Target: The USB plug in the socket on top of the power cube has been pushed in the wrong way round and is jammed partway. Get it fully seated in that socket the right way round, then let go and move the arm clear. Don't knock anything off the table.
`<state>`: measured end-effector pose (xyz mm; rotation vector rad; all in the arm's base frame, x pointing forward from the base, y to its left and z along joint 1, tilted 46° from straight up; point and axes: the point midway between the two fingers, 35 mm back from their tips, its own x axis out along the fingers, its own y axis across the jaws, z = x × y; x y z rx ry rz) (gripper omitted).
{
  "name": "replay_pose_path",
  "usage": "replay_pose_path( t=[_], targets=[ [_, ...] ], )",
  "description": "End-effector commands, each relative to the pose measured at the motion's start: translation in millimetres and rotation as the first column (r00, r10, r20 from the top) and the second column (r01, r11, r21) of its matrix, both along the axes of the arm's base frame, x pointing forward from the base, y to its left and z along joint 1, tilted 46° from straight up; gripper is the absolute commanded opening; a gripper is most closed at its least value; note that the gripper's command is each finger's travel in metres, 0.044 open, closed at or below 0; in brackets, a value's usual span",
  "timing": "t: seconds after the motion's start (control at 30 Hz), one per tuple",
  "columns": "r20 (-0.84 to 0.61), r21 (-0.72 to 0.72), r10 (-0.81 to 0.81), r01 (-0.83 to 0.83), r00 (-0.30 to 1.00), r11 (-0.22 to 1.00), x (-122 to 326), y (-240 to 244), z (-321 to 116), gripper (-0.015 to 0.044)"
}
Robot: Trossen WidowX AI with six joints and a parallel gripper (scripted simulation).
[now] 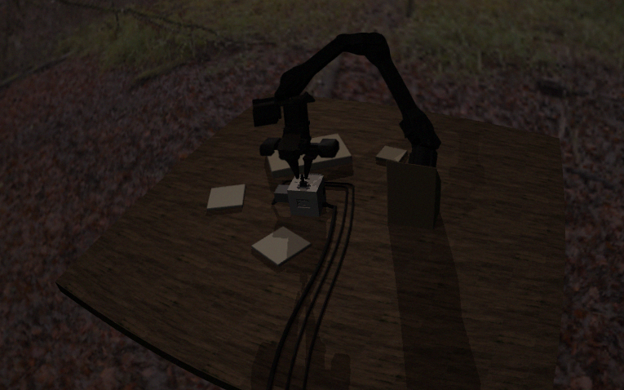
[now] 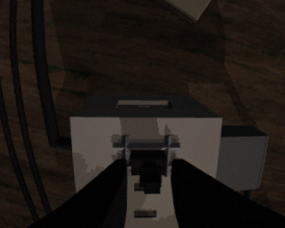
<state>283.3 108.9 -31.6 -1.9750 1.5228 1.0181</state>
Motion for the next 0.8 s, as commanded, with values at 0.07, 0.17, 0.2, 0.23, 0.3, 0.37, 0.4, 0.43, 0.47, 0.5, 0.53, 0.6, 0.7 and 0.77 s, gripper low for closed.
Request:
replay_pose_path(
  t=[0.07, 0.17, 0.2, 0.23, 0.3, 0.37, 0.4, 0.43, 0.47, 0.5, 0.53, 0.6, 0.7, 0.77],
  targets=[
    [0.000, 0.000, 0.001, -0.001, 1.000, 1.000, 0.0, 0.3, 0.2, 0.0095],
    [0.000, 0.000, 0.001, -0.001, 1.000, 1.000, 0.0, 0.3, 0.2, 0.0095],
    [0.000, 0.000, 0.001, -0.001, 1.000, 1.000, 0.0, 0.3, 0.2, 0.0095],
    [0.000, 0.000, 0.001, -0.001, 1.000, 1.000, 0.0, 0.3, 0.2, 0.0095],
    [0.001, 0.000, 0.000, 0.000, 1.000, 1.000, 0.1, 0.2, 0.1, 0.0095],
    [0.000, 0.000, 0.000, 0.000, 1.000, 1.000, -0.2, 1.6, 1.5, 0.0095],
    [0.000, 0.000, 0.000, 0.000, 1.000, 1.000, -0.4, 2.3, 2.2, 0.0095],
    [0.000, 0.000, 0.000, 0.000, 1.000, 1.000, -0.5, 3.0, 2.9, 0.0095],
    [0.000, 0.000, 0.000, 0.000, 1.000, 1.000, -0.7, 3.7, 3.6, 0.0095],
    [0.000, 0.000, 0.000, 0.000, 1.000, 1.000, -0.8, 4.4, 4.3, 0.0095],
    [0.000, 0.000, 0.000, 0.000, 1.000, 1.000, -1.0, 5.1, 5.0, 0.0095],
    [0.000, 0.001, 0.000, 0.000, 1.000, 1.000, -1.3, 6.5, 6.4, 0.0095],
    [0.000, 0.001, 0.000, 0.000, 1.000, 1.000, -1.7, 8.6, 8.5, 0.0095],
    [0.000, 0.001, 0.000, 0.000, 1.000, 1.000, -2.1, 10.0, 10.0, 0.0095]
  ],
)
